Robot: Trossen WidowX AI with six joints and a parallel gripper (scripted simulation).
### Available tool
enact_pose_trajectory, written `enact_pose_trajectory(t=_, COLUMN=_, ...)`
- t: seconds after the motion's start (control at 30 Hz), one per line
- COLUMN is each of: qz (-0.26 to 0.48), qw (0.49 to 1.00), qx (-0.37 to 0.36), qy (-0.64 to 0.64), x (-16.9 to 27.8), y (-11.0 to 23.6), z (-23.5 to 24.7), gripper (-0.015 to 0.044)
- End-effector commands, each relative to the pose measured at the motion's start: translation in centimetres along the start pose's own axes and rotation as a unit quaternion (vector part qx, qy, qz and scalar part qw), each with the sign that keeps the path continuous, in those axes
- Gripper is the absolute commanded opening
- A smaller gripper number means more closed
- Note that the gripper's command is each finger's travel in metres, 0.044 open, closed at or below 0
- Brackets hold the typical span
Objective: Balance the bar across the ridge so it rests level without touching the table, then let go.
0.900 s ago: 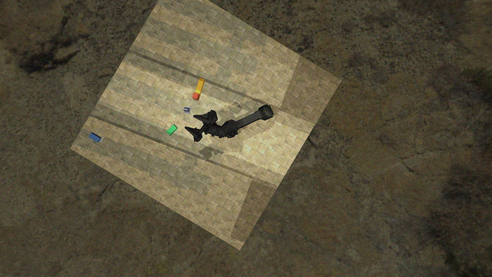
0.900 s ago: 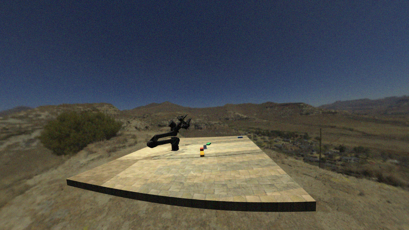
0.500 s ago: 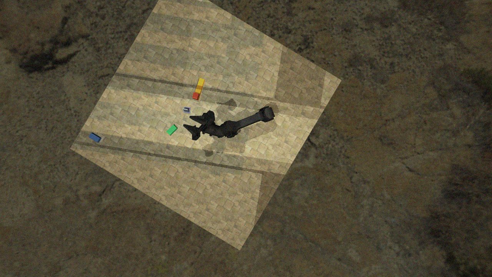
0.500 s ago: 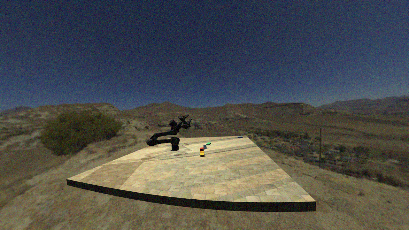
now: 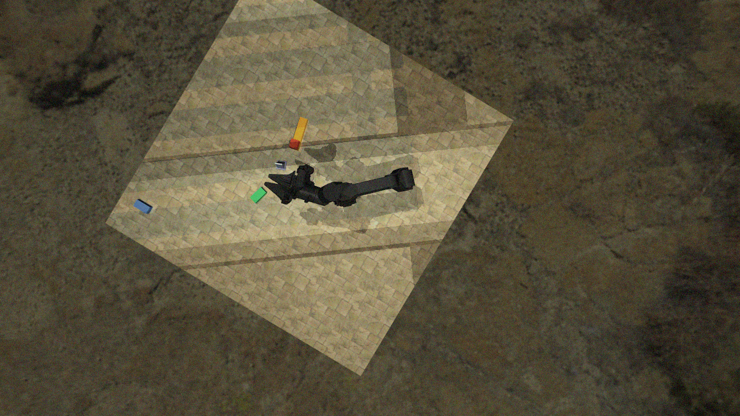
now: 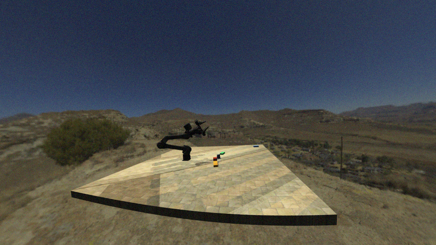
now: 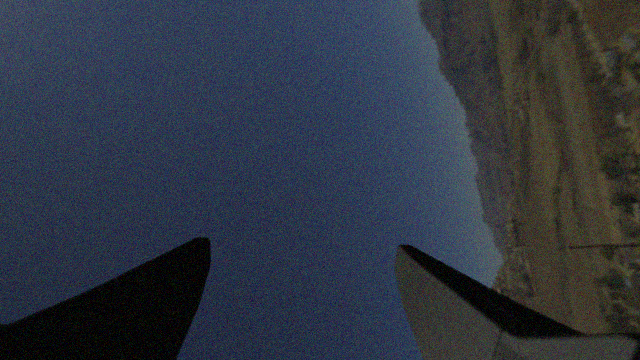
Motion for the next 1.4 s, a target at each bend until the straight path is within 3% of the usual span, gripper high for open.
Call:
enact_pose_trajectory(t=0.0, qz=-0.018, qw=0.998, qx=0.032, qy=0.048, x=0.0, y=-1.3, z=-0.2, gripper=0.0315)
enact_pose_trajectory(t=0.63, qz=-0.102, qw=0.955, qx=0.179, qy=0.213, x=-1.7, y=-6.4, z=-1.0, gripper=0.0315)
enact_pose_trajectory(t=1.37, qz=-0.183, qw=0.852, qx=0.368, qy=0.325, x=-6.7, y=-11.0, z=-2.0, gripper=0.0315)
Point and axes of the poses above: the point midway between the two fingers, 35 mm back from their tips, its own y axis back along the fingers, its own z axis across the jaws, x = y × z, the point moved 8 cm from there along y, back along the fingers, and after that the axes turned 4 degrees about -y, right-handed, at the moved point
